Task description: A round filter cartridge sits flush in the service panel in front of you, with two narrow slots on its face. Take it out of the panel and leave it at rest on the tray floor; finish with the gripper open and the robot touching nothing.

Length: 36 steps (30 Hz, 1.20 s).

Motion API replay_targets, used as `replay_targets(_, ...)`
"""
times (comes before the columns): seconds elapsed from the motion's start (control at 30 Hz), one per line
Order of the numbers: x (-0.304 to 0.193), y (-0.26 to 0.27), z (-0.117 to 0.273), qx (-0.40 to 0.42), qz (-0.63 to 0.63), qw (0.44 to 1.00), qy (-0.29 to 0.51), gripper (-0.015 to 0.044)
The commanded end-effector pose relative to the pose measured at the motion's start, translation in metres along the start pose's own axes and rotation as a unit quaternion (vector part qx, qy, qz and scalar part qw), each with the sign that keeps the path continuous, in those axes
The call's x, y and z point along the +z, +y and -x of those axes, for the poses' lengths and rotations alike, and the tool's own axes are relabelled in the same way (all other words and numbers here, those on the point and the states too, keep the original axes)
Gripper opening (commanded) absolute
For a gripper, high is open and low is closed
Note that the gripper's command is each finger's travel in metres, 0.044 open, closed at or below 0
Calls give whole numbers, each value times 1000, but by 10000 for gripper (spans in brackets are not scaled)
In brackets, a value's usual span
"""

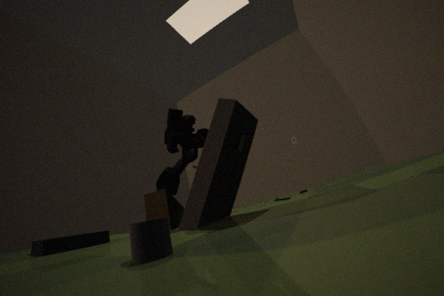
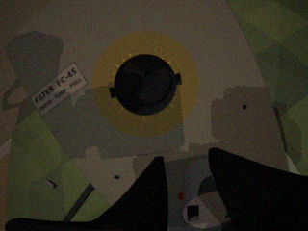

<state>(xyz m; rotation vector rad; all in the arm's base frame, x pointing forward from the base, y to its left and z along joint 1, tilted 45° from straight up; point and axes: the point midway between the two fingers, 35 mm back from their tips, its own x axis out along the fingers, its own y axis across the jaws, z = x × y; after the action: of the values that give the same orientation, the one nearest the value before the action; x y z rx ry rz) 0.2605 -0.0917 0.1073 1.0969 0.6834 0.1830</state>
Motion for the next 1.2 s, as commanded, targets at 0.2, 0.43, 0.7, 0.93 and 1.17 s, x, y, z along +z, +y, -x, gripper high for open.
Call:
replay_targets(0.2,44,19,12,2,4,1000,-1,197)
replay_targets(0.43,86,36,49,1,12,1000,-5,380)
replay_targets(0.7,27,5,24,-39,110,987,107,305)
replay_targets(0.93,-26,-13,14,-39,190,958,211,305)
replay_targets(1.17,-27,-13,12,-39,190,958,211,305)
